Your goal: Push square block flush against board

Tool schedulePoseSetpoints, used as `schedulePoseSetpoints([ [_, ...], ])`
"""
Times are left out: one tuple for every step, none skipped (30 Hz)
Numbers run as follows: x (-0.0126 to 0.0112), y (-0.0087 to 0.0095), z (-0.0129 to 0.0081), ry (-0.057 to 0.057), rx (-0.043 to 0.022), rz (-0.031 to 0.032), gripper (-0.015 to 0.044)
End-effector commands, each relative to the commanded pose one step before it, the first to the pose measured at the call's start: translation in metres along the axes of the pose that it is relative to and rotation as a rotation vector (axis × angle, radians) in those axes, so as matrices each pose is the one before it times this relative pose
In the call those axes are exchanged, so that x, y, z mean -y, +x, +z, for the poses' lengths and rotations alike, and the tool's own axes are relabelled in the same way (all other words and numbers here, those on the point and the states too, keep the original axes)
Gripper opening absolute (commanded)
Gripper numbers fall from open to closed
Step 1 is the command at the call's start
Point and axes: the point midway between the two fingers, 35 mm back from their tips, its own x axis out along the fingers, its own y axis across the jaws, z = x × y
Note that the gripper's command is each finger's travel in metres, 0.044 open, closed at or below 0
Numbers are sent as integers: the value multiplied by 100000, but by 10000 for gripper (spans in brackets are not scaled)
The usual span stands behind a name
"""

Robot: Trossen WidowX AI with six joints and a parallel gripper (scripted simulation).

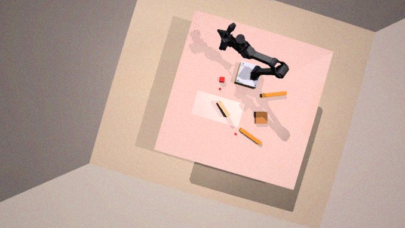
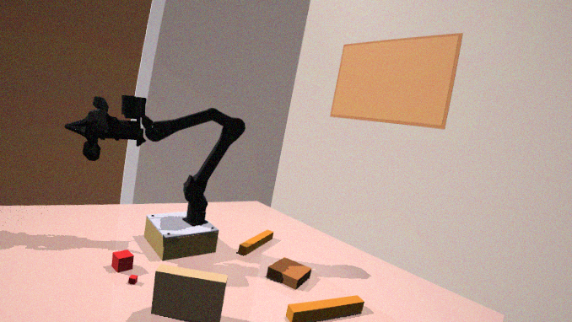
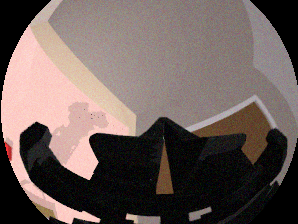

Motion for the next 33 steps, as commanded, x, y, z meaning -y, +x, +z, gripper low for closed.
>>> schedulePoseSetpoints([
  [-2653,959,2465,5686,2710,12114,0],
  [-688,239,594,1305,525,2992,0],
  [-700,236,587,1261,465,2993,0],
  [-756,254,638,1259,525,3212,0],
  [-775,252,633,1221,458,3235,0],
  [-789,248,624,1174,386,3232,0],
  [-803,245,613,1127,314,3228,0],
  [-816,241,602,1081,241,3220,0],
  [-830,238,591,1035,167,3211,0],
  [-843,235,579,989,93,3199,0],
  [-856,231,567,944,19,3185,0],
  [-869,228,554,899,-56,3169,0],
  [-881,225,541,854,-130,3150,0],
  [-922,177,597,656,112,2815,0],
  [-902,168,562,590,49,2697,0],
  [-914,164,549,549,-9,2679,0],
  [-926,161,536,508,-67,2659,0],
  [-938,157,522,467,-124,2637,0],
  [-950,154,508,427,-180,2614,0],
  [-961,151,493,387,-236,2588,0],
  [-971,147,479,347,-292,2561,0],
  [-923,136,436,291,-324,2381,0],
  [-768,111,350,214,-304,1945,0],
  [-694,130,264,170,-638,1987,0],
  [-888,161,324,186,-857,2496,0],
  [-1082,188,376,180,-1104,2967,0],
  [-1160,194,379,139,-1253,3091,0],
  [-1169,189,357,86,-1335,3024,0],
  [-1177,184,335,34,-1414,2952,0],
  [-1184,179,312,-16,-1492,2876,0],
  [-1190,174,289,-66,-1567,2797,0],
  [-1196,169,266,-114,-1641,2715,0],
  [-1201,165,242,-160,-1713,2630,0],
])
